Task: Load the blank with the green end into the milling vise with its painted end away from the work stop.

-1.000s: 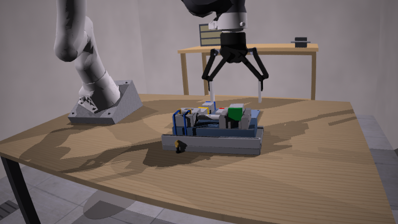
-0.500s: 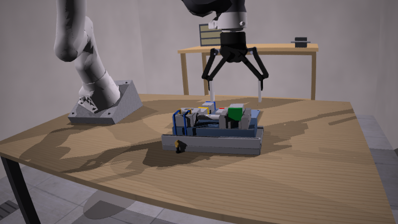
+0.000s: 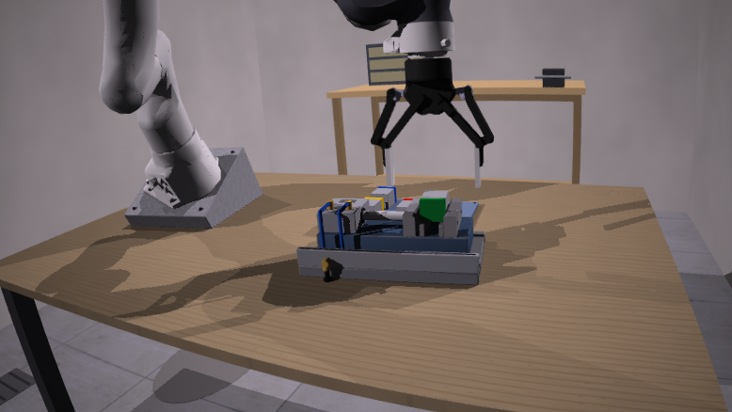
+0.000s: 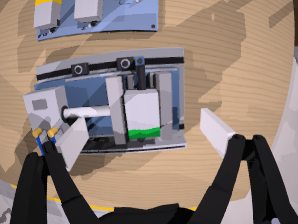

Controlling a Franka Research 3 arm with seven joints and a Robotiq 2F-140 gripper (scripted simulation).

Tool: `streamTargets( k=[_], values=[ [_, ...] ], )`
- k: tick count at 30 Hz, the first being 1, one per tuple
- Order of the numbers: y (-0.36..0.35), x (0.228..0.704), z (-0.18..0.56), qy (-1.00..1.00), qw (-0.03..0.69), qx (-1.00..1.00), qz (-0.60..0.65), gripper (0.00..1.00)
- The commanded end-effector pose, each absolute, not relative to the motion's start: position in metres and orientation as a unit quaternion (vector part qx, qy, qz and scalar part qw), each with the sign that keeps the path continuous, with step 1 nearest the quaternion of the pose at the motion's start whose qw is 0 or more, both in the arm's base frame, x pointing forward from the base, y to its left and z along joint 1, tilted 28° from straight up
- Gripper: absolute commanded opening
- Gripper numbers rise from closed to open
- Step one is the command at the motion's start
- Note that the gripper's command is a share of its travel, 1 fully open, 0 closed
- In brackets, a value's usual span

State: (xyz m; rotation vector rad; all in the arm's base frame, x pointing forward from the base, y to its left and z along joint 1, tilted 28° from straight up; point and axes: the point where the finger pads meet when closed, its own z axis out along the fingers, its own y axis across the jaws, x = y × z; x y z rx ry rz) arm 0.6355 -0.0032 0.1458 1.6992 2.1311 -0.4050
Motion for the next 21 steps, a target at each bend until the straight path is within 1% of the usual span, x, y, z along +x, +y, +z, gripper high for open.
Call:
streamTargets(
  k=[1, 21],
  values=[
    [-0.0017, 0.6353, 0.1478, 0.758, 0.192, 0.606, -0.144, 1.0],
    [-0.0013, 0.6349, 0.1489, 0.758, 0.192, 0.606, -0.144, 1.0]
  ],
)
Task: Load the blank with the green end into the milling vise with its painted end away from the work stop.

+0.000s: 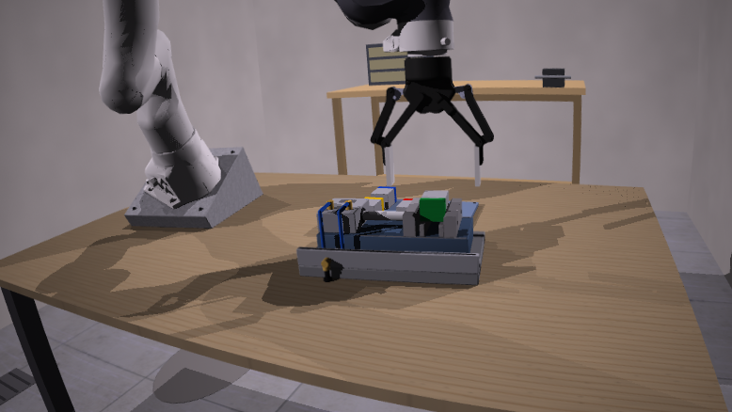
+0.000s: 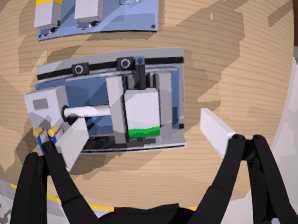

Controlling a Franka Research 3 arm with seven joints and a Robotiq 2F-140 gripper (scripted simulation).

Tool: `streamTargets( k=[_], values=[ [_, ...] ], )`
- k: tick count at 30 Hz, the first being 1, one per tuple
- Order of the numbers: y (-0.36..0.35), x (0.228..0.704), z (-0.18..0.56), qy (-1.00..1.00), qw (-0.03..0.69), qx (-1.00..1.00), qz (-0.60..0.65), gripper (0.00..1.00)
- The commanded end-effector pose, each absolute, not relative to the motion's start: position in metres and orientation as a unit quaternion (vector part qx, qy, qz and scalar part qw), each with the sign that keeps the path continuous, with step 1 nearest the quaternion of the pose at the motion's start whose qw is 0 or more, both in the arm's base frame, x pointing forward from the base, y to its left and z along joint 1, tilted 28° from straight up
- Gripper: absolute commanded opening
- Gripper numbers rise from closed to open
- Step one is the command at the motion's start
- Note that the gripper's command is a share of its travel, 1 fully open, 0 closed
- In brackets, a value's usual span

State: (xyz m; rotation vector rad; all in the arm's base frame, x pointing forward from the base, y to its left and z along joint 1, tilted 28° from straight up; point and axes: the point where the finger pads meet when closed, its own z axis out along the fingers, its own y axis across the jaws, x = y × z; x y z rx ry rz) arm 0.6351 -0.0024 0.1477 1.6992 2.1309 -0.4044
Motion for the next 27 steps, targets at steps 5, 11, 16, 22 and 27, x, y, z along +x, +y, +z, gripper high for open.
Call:
streamTargets(
  k=[5, 11, 16, 22, 27],
  values=[
    [-0.0013, 0.6349, 0.1489, 0.758, 0.192, 0.606, -0.144, 1.0],
    [-0.001, 0.6347, 0.1498, 0.758, 0.192, 0.606, -0.144, 1.0],
    [-0.0007, 0.6347, 0.1502, 0.758, 0.192, 0.606, -0.144, 1.0],
    [-0.0007, 0.6347, 0.1502, 0.758, 0.192, 0.606, -0.144, 1.0],
    [-0.0008, 0.6344, 0.1503, 0.759, 0.192, 0.606, -0.144, 1.0]
  ],
)
